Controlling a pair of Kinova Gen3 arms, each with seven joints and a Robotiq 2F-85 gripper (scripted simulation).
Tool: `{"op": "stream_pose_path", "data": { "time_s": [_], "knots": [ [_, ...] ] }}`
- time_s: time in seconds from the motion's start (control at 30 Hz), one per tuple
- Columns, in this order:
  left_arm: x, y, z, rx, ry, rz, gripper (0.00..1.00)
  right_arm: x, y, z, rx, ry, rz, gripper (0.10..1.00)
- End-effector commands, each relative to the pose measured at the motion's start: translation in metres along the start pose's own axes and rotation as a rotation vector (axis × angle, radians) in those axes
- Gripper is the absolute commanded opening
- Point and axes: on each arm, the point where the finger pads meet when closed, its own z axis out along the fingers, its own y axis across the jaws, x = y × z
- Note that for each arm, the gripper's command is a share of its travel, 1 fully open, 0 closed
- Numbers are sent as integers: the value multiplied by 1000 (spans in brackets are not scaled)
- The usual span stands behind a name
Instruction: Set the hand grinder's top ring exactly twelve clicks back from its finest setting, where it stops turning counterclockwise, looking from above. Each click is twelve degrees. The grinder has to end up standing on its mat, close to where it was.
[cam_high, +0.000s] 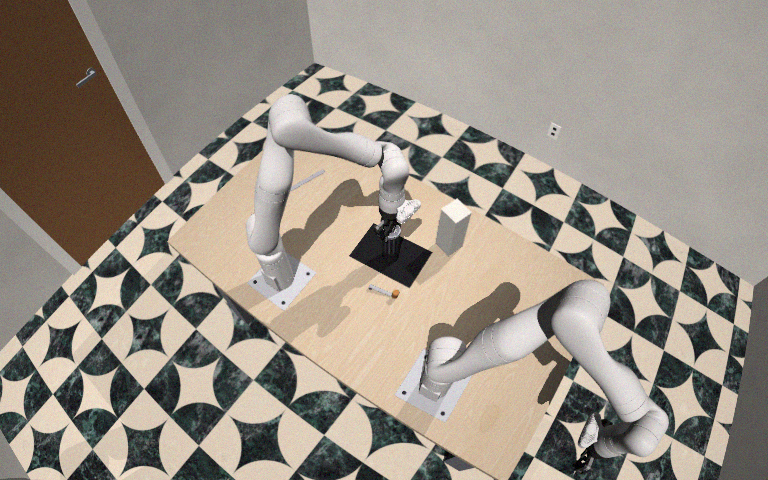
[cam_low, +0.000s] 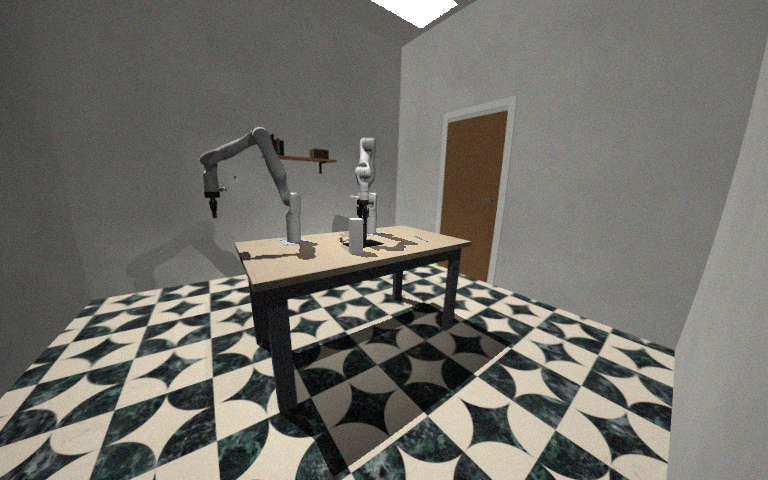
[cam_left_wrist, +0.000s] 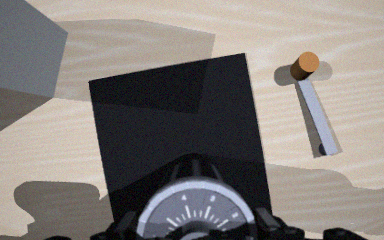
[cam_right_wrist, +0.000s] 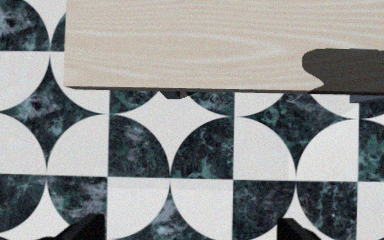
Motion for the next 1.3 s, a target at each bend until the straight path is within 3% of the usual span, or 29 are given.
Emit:
{"op": "stream_pose_path", "data": {
  "time_s": [0.0, 1.27],
  "knots": [
    [0, 0, 0, 1, 0, -7, 661, 0, 0, -1, 0, -2, 0, 1000],
    [0, 0, 0, 1, 0, -371, 661, 0, 0, -1, 0, -2, 0, 1000]
  ]
}}
